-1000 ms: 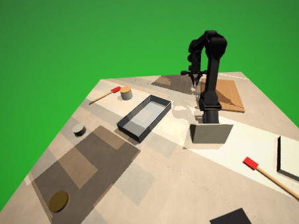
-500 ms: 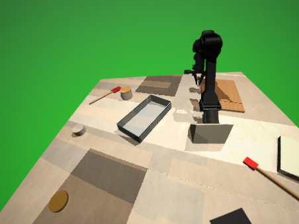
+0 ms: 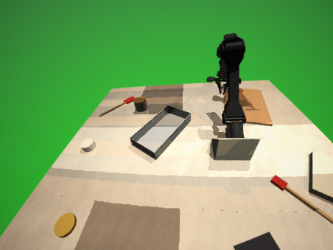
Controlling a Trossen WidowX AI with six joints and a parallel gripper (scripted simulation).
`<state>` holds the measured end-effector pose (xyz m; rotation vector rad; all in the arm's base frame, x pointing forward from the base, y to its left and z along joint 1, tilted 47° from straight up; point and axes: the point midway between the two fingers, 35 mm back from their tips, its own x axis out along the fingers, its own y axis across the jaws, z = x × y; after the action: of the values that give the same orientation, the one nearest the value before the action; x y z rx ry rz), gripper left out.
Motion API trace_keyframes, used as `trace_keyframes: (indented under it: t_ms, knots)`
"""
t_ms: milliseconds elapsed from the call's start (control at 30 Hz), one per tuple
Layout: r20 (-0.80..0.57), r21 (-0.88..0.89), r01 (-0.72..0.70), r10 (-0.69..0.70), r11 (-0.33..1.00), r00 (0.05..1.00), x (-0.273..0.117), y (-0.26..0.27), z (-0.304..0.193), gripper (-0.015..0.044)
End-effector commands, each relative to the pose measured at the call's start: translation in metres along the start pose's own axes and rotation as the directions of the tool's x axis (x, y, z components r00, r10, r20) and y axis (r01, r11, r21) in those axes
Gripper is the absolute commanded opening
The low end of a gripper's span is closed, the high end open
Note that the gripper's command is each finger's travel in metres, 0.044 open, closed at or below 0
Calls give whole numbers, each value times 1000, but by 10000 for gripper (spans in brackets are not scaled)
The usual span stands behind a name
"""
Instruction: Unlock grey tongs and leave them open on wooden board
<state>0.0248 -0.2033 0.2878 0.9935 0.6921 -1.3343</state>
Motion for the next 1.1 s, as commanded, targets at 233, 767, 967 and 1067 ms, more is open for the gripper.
trace_keyframes:
  t_ms: [233,767,967,1067]
  knots:
    - [12,63,-26,25,998,1000,-4,-18,5,-150]
    - [53,168,-64,56,984,997,-12,-51,10,-150]
    - [81,205,-79,64,976,995,-16,-63,11,-150]
    - [97,224,-87,67,971,993,-18,-70,12,-150]
